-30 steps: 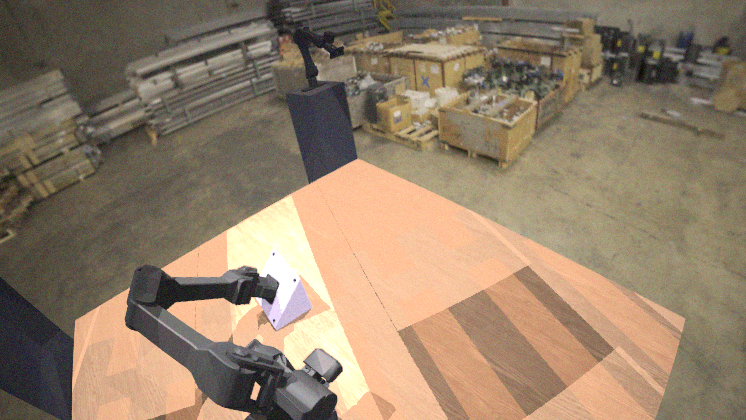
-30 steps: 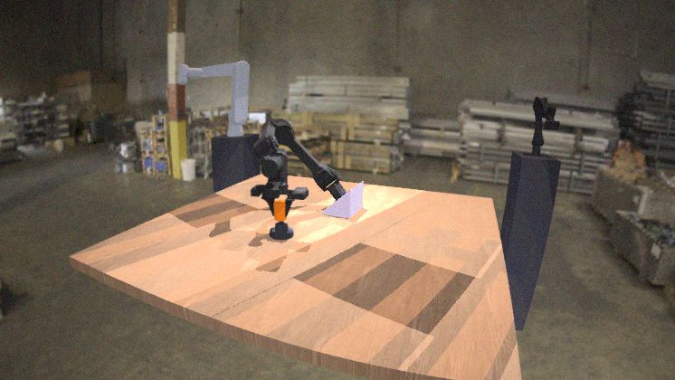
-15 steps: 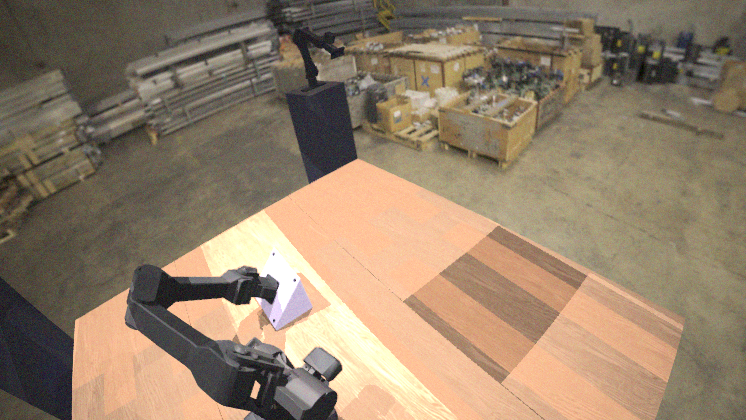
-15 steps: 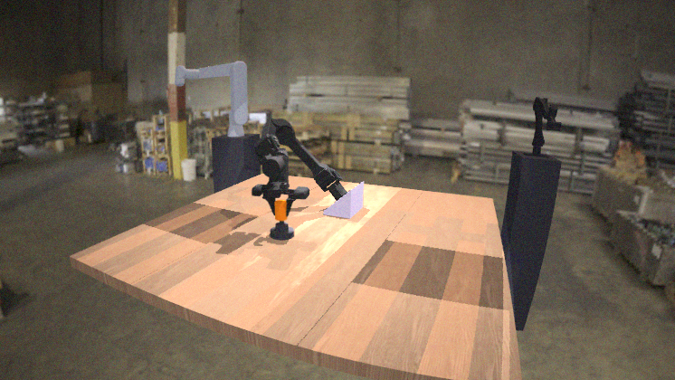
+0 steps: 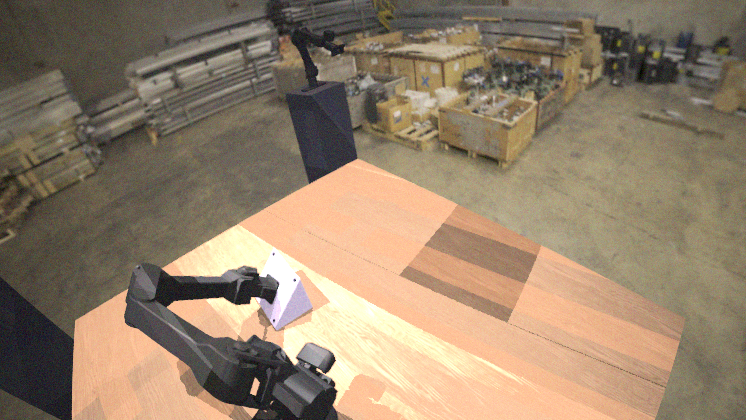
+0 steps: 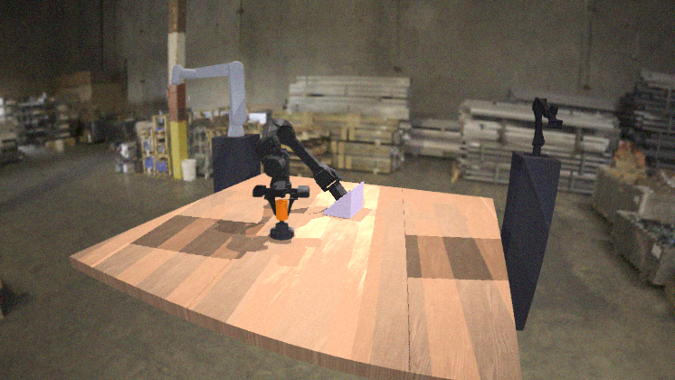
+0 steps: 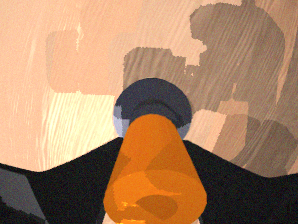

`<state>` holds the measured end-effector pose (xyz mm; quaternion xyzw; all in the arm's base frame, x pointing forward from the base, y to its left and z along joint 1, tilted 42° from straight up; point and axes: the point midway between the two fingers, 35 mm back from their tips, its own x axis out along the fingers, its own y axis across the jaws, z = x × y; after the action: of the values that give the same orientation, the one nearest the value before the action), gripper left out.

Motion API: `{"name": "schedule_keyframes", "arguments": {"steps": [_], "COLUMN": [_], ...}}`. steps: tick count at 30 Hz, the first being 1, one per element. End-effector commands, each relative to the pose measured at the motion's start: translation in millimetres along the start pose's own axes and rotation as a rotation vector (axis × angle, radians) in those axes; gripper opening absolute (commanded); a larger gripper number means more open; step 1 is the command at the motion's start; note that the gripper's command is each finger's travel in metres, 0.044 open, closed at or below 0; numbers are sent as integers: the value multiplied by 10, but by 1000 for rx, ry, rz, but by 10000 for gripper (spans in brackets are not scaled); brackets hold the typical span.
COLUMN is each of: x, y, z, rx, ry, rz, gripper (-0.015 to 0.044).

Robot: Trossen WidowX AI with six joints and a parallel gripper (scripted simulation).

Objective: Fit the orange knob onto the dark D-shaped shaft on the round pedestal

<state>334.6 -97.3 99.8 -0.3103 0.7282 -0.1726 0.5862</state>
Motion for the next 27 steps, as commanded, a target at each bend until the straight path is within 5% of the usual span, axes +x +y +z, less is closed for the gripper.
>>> {"name": "schedule_keyframes", "arguments": {"steps": [1,27], "x": [4,-28], "y": [3,-46], "z": [-4,48], "rx": [-10,-10], "ry": [0,-1], "rz": [0,0], "gripper": [0,0]}}
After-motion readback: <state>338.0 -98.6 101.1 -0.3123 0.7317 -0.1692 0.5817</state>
